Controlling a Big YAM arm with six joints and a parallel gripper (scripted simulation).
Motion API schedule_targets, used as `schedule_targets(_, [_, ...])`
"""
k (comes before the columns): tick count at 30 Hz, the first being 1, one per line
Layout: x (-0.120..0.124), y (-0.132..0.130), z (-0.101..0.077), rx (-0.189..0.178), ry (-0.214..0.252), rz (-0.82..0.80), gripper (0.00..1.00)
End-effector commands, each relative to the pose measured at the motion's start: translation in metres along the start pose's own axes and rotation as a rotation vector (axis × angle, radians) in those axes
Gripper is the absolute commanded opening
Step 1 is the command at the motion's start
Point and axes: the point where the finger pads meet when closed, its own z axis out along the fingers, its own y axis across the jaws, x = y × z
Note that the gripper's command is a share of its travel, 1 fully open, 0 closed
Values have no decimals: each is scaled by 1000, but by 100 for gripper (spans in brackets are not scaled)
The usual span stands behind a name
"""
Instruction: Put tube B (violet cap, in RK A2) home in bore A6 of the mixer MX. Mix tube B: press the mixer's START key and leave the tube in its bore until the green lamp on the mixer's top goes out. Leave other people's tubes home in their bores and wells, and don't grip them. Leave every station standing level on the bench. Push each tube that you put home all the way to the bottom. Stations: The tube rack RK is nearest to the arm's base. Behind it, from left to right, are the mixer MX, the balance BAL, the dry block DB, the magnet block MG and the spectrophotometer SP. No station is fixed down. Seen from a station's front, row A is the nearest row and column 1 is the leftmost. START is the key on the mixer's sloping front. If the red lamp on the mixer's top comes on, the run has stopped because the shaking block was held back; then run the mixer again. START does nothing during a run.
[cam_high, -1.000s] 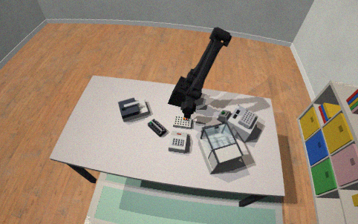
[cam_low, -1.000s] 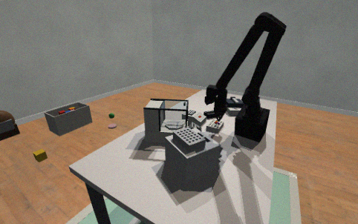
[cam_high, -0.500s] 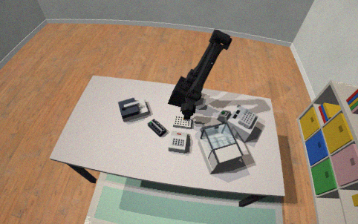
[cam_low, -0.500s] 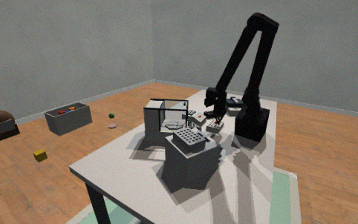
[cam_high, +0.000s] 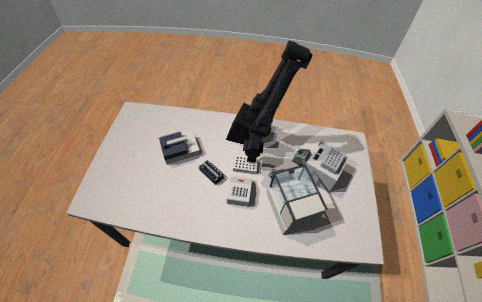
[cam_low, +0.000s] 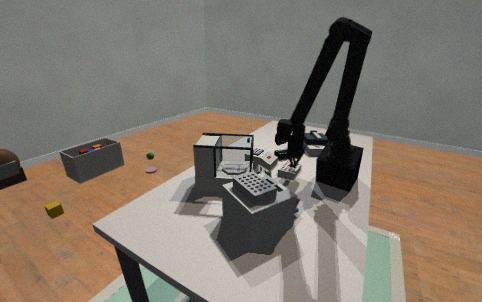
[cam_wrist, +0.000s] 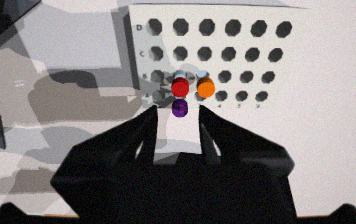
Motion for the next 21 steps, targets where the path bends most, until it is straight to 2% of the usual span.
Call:
schedule_targets(1, [1,1,6,2,4,1,36])
schedule_targets(21, [2,1,15,2,5,1,36])
